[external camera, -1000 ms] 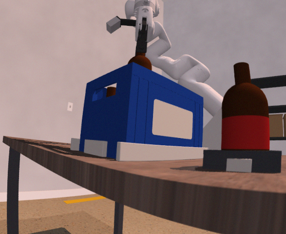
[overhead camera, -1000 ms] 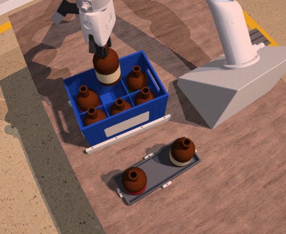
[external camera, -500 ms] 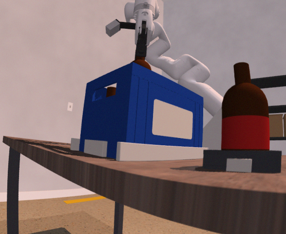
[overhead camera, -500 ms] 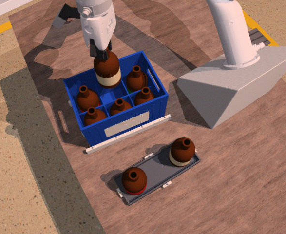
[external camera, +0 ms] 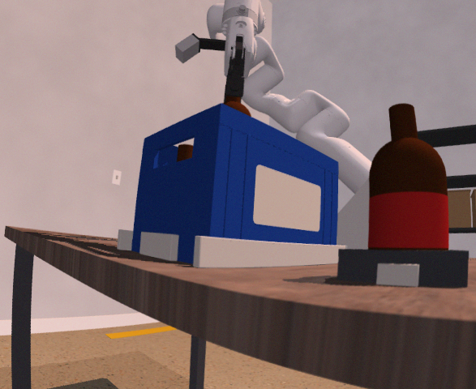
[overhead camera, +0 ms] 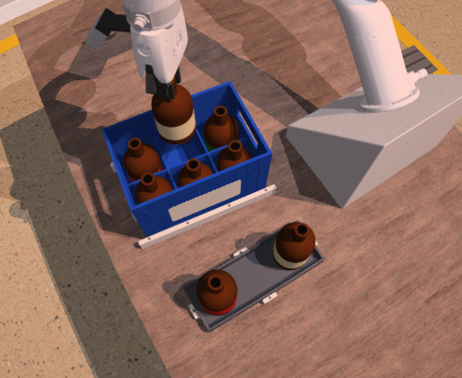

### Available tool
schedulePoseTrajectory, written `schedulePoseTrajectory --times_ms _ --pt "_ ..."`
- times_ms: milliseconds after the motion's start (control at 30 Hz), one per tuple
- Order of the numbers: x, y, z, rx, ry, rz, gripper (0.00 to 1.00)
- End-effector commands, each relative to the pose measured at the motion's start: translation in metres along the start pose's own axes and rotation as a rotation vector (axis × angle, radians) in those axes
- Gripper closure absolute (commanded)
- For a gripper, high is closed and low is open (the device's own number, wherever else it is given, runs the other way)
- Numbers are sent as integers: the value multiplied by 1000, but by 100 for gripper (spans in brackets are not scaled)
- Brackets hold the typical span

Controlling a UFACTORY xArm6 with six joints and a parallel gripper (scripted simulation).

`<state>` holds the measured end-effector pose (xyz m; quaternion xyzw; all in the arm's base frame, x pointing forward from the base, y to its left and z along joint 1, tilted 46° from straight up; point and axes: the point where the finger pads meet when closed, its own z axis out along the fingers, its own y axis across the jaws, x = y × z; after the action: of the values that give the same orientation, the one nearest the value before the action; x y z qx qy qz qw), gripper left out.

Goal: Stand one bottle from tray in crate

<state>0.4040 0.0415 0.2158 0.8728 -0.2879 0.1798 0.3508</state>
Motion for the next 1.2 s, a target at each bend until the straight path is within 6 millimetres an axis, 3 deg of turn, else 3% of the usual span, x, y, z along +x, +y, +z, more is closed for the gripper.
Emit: schedulePoseTrajectory --times_ms 0,1167 --pt "1 0 -1 3 1 1 100" --pt "1 -1 10 3 1 1 100"
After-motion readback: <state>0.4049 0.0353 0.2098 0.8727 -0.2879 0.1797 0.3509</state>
